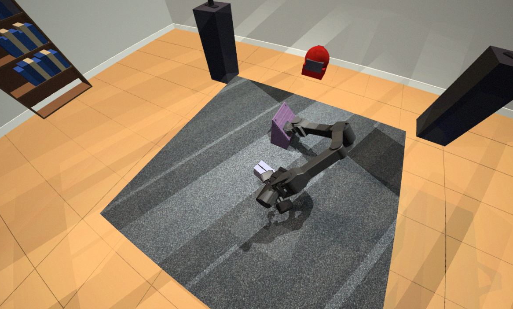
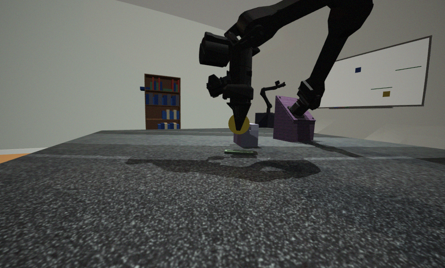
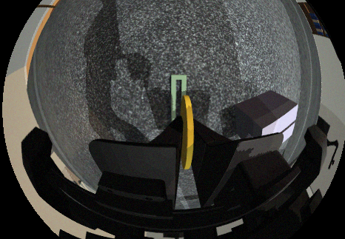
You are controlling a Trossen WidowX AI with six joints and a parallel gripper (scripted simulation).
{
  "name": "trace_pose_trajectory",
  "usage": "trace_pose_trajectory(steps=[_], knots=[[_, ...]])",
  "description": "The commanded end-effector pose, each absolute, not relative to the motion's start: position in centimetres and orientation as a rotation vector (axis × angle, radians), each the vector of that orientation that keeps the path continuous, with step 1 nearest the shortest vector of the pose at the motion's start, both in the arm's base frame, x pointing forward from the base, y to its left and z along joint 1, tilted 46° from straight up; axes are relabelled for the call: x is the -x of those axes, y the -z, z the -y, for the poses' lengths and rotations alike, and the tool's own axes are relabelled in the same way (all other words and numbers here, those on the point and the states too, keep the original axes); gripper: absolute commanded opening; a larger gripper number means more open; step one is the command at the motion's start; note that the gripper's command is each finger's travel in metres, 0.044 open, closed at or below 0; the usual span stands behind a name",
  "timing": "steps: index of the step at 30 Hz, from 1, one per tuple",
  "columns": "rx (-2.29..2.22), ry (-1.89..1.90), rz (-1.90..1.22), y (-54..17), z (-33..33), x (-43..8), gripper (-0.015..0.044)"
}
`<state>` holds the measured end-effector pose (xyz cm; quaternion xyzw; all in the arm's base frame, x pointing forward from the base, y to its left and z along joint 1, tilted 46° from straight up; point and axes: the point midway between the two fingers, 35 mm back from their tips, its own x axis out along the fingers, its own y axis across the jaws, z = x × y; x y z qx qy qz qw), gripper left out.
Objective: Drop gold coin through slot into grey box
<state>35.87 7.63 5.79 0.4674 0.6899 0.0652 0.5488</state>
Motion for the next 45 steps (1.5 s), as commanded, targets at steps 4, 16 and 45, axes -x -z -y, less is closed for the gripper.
trace_pose_trajectory(steps=[4, 16, 45], knots=[[-1.100, -0.157, -1.631, -7.1, -6.4, -35.8, 0.0000], [-1.106, -0.155, -1.633, -8.9, -4.8, -35.4, 0.0000], [-1.802, 0.707, -1.728, -8.4, -4.3, -35.3, 0.0000]])
